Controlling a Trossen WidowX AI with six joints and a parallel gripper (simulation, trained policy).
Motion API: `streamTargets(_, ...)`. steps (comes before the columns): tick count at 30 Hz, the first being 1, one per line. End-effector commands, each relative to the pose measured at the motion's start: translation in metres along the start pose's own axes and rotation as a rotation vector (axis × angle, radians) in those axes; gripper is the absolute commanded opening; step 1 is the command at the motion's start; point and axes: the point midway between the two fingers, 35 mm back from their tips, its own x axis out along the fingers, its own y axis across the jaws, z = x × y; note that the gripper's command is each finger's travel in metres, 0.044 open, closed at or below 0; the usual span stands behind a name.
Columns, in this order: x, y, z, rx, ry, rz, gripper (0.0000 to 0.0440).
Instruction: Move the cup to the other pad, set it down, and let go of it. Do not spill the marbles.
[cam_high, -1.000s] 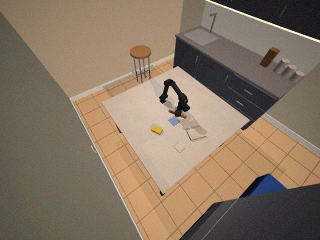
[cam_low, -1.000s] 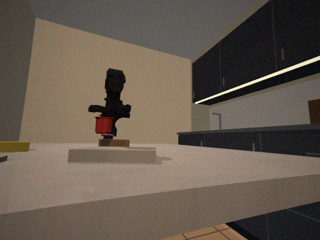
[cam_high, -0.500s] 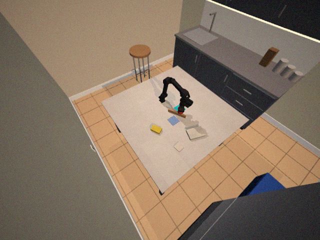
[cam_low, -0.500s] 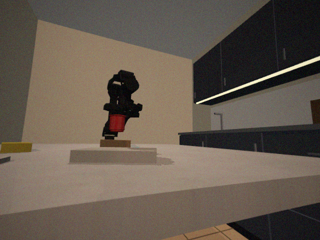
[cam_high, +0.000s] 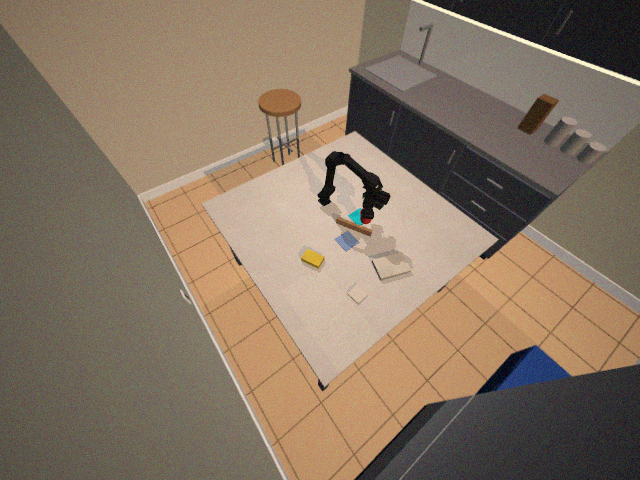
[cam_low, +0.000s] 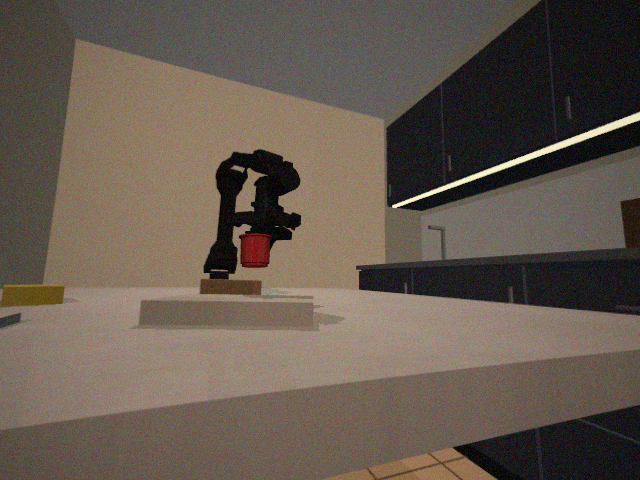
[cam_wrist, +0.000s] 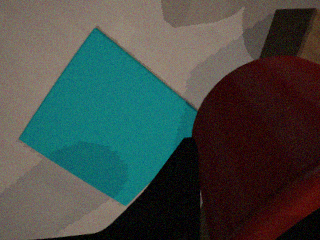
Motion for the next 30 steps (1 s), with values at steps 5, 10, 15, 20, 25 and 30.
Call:
streamTargets(5, 0.006, 0.022, 0.004, -0.024, -0.014, 0.000, 0.0000)
streamTargets(10, 0.013, 0.035, 0.004, -0.036, -0.016, -0.002, 0.0000)
streamTargets(15, 0.023, 0.046, 0.000, -0.038, -0.015, -0.006, 0.0000)
streamTargets(20, 0.034, 0.055, -0.006, -0.035, -0.014, -0.011, 0.0000)
streamTargets(25, 0.045, 0.063, -0.012, -0.031, -0.010, -0.014, 0.0000)
streamTargets(30, 0.055, 0.071, -0.019, -0.028, -0.004, -0.016, 0.0006)
